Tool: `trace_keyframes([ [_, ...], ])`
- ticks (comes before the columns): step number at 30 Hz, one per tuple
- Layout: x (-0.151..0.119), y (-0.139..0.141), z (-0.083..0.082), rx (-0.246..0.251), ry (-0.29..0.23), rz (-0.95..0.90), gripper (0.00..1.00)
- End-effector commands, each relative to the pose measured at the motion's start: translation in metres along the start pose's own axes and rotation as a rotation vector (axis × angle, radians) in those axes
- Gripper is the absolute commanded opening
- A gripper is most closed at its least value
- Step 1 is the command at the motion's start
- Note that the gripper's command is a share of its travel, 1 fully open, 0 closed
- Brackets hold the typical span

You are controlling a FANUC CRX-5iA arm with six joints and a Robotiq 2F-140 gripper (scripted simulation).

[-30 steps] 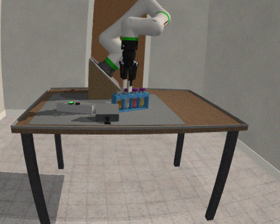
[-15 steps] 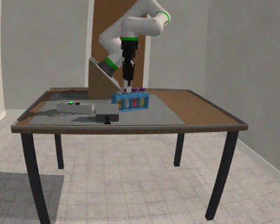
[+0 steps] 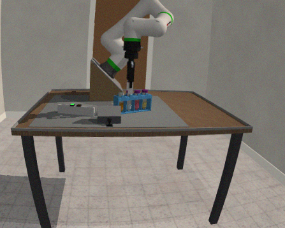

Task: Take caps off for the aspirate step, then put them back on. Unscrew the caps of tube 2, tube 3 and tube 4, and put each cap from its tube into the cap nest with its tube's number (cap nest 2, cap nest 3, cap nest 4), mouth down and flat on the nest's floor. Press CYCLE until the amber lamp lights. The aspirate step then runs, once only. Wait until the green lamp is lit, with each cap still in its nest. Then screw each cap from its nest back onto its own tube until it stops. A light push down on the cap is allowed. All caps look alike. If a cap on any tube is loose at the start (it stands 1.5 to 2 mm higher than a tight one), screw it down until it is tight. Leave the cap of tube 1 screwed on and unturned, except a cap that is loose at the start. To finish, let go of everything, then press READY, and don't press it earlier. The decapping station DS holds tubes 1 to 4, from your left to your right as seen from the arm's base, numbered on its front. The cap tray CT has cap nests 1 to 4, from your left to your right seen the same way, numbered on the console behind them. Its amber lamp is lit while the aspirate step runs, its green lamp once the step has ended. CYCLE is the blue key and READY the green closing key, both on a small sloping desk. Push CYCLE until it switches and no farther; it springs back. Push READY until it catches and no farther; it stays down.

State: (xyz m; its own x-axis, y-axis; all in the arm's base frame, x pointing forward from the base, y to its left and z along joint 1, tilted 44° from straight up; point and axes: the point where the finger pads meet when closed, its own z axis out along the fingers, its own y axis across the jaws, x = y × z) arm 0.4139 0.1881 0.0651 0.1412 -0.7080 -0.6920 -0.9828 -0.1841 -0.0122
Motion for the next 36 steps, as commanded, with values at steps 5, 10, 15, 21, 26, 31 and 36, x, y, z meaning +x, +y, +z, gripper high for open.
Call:
trace_keyframes([
  [5,0.0001,-0.0001,-0.0002,0.0,0.0,0.0,0.35],
  [10,0.0001,-0.0001,-0.0007,0.0,0.0,-0.04,0.35],
  [15,0.0001,-0.0001,-0.0012,0.0,0.0,-0.24,0.35],
  [21,0.0001,-0.0001,-0.0012,0.0,0.0,-0.48,0.35],
  [26,0.0001,-0.0001,-0.0012,0.0,0.0,-0.64,0.35],
  [31,0.0001,-0.0001,-0.0012,0.0,0.0,-0.8,0.35],
  [36,0.0001,-0.0001,-0.0012,0.0,0.0,-0.916,0.35],
])
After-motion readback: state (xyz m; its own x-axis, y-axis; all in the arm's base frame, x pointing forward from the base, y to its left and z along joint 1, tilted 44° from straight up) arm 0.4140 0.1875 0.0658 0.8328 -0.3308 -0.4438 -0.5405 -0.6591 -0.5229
